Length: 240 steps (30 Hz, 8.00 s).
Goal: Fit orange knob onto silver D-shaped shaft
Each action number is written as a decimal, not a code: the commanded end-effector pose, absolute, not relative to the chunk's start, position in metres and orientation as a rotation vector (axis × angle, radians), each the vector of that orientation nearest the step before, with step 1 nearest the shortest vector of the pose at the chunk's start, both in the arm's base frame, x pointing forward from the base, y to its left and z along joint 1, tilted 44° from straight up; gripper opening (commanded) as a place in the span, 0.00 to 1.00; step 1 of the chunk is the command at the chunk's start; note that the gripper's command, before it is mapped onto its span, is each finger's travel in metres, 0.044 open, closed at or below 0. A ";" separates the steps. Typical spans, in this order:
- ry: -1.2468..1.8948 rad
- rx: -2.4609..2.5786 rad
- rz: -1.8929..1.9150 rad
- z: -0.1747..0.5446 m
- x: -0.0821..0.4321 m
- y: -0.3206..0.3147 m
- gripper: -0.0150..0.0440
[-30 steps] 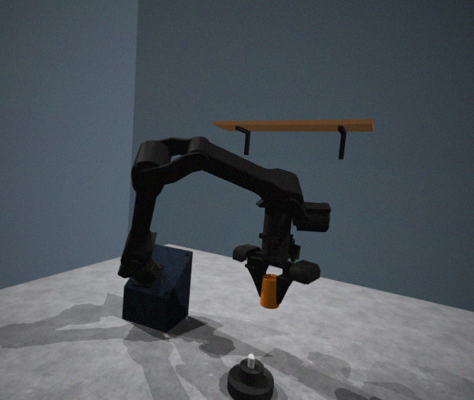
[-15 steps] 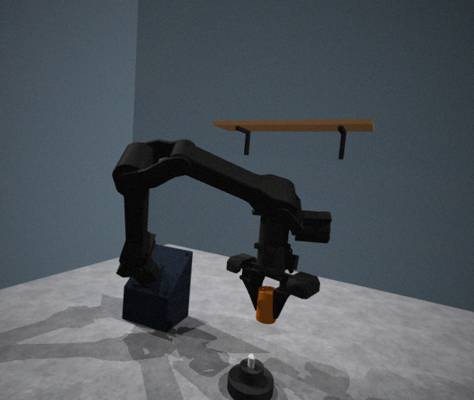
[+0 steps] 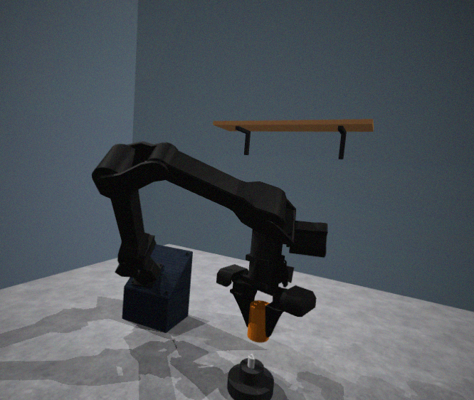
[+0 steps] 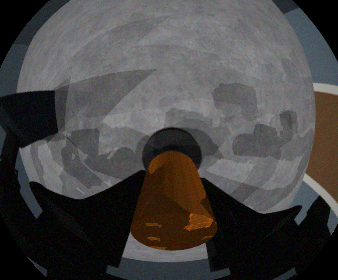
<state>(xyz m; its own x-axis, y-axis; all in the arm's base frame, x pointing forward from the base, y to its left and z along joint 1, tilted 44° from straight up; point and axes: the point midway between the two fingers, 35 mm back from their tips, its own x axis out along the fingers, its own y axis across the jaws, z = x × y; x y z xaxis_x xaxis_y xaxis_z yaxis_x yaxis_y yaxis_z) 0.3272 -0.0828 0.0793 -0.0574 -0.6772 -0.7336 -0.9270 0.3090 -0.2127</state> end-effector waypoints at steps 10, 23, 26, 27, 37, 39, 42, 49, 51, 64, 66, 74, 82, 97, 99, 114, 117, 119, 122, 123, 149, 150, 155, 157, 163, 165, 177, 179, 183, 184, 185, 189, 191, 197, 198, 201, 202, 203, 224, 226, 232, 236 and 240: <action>1.805 -1.452 0.399 0.082 0.323 -0.103 0.25; 1.805 -1.446 0.388 0.073 0.323 -0.114 0.25; 1.805 -1.446 0.388 0.072 0.324 -0.115 0.25; 1.805 -1.446 0.388 0.072 0.324 -0.116 0.25; 1.806 -1.446 0.388 0.071 0.322 -0.116 0.25; 1.806 -1.446 0.388 0.070 0.321 -0.116 0.25; 1.806 -1.446 0.388 0.070 0.321 -0.116 0.25; 1.806 -1.446 0.388 0.073 0.321 -0.113 0.25; 1.806 -1.446 0.388 0.074 0.321 -0.112 0.25; 1.807 -1.587 0.591 0.073 0.325 -0.115 0.25; 1.807 -1.587 0.591 0.073 0.325 -0.115 0.25; 1.808 -1.587 0.591 0.071 0.324 -0.116 0.25; 1.808 -1.587 0.591 0.072 0.323 -0.114 0.25; 1.794 -1.723 0.803 0.072 0.318 -0.114 0.25; 1.794 -1.723 0.803 0.072 0.318 -0.114 0.25; 1.793 -1.723 0.803 0.073 0.324 -0.114 0.25; 1.793 -1.723 0.803 0.074 0.324 -0.114 0.25; 1.793 -1.723 0.803 0.074 0.324 -0.114 0.25; 1.793 -1.723 0.803 0.074 0.324 -0.115 0.25; 1.793 -1.723 0.803 0.074 0.323 -0.115 0.25; 1.793 -1.723 0.803 0.071 0.321 -0.115 0.25; 1.793 -1.723 0.803 0.072 0.322 -0.114 0.25; 1.792 -1.729 0.812 0.075 0.323 -0.113 0.25; 1.788 -1.753 0.852 0.075 0.324 -0.113 0.25; 1.761 -1.853 1.022 0.074 0.325 -0.115 0.25; 1.762 -1.853 1.022 0.074 0.324 -0.115 0.25; 1.762 -1.853 1.022 0.072 0.321 -0.114 0.25; 1.762 -1.853 1.022 0.071 0.321 -0.115 0.25; 1.762 -1.853 1.022 0.071 0.321 -0.116 0.25; 1.762 -1.853 1.022 0.070 0.321 -0.116 0.25; 1.762 -1.853 1.022 0.071 0.321 -0.116 0.25; 1.762 -1.853 1.022 0.071 0.321 -0.116 0.25; 1.762 -1.853 1.022 0.072 0.322 -0.114 0.25; 1.756 -1.868 1.049 0.075 0.324 -0.114 0.25; 1.752 -1.881 1.072 0.075 0.324 -0.114 0.25; 1.727 -1.941 1.184 0.075 0.325 -0.114 0.25; 1.718 -1.959 1.217 0.075 0.325 -0.114 0.25; 1.712 -1.970 1.240 0.074 0.325 -0.115 0.25; 1.711 -1.975 1.248 0.070 0.322 -0.117 0.25; 1.711 -1.975 1.248 0.070 0.322 -0.117 0.25; 1.712 -1.972 1.243 0.069 0.322 -0.118 0.25; 1.712 -1.972 1.243 0.068 0.322 -0.118 0.25; 1.712 -1.972 1.243 0.068 0.322 -0.119 0.25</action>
<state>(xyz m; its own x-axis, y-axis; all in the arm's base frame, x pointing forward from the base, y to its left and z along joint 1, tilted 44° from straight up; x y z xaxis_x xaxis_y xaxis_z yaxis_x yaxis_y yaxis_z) 0.3215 -0.1177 0.0681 -0.0552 -0.6862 -0.7253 -0.9012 -0.2785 0.3320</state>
